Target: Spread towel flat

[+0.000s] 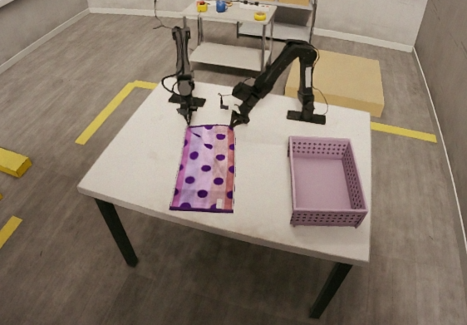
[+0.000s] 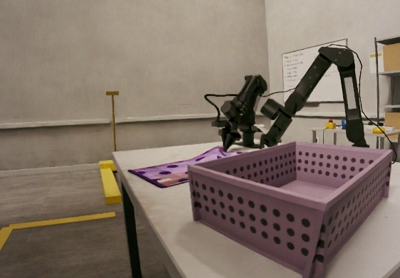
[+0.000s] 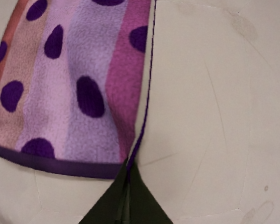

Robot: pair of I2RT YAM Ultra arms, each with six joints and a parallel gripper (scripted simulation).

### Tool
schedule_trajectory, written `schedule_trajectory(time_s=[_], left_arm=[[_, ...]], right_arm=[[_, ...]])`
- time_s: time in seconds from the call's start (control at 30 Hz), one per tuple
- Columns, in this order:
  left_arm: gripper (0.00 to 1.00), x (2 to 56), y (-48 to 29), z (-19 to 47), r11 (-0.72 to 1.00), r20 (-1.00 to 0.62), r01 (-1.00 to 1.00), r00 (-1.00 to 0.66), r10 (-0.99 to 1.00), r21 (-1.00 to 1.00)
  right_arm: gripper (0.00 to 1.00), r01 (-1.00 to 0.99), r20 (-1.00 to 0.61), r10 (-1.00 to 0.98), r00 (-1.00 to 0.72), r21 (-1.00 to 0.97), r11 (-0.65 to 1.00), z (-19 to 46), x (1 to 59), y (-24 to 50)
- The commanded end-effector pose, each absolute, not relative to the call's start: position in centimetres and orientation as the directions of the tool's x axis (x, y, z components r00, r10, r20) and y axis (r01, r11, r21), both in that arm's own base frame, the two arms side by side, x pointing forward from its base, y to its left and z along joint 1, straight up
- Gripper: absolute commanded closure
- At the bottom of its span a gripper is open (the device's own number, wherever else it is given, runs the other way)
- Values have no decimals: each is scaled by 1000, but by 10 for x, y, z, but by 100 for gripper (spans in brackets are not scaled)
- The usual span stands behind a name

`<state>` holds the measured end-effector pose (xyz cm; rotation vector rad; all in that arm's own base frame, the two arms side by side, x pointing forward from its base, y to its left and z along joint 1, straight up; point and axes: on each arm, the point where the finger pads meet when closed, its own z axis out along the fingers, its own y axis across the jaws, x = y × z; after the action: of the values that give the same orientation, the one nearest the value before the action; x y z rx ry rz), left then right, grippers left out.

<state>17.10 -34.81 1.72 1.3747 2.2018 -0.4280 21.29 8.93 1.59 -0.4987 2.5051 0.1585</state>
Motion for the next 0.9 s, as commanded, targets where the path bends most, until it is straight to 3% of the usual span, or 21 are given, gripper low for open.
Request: schedule_trajectory(time_s=[0.0, 0.23, 0.27, 0.4, 0.43, 0.5, 0.53, 0.6, 0.63, 0.87], left_arm=[[100, 173, -352, 22, 441, -584, 898, -358, 729, 0], [100, 159, -356, 26, 412, -599, 911, -332, 729, -4], [88, 161, -361, 36, 412, -605, 911, -330, 724, -4], [88, 167, -358, 36, 426, -605, 905, -341, 719, -3], [67, 166, -358, 43, 425, -605, 905, -340, 720, -3], [67, 166, -358, 43, 425, -605, 905, -340, 720, -3], [46, 166, -358, 50, 425, -605, 905, -340, 720, -3], [46, 166, -358, 50, 425, -605, 905, -340, 720, -3], [36, 166, -358, 53, 425, -605, 905, -340, 720, -3], [36, 165, -356, 91, 425, -606, 905, -340, 720, -3]], right_arm=[[100, -389, -592, -320, -739, -11, 921, 22, 220, 91], [100, -400, -565, -335, -754, -9, 916, 29, 210, 90], [88, -398, -565, -333, -755, -9, 917, 32, 210, 90], [88, -399, -565, -333, -755, -8, 917, 32, 210, 90], [67, -399, -565, -333, -755, -8, 917, 39, 210, 90], [67, -399, -565, -333, -755, -8, 917, 39, 210, 90], [46, -399, -565, -333, -755, -8, 917, 46, 209, 90], [46, -399, -565, -333, -755, -8, 917, 46, 209, 90], [36, -399, -565, -333, -755, -8, 917, 49, 209, 89], [36, -399, -565, -333, -755, -8, 917, 86, 208, 89]])
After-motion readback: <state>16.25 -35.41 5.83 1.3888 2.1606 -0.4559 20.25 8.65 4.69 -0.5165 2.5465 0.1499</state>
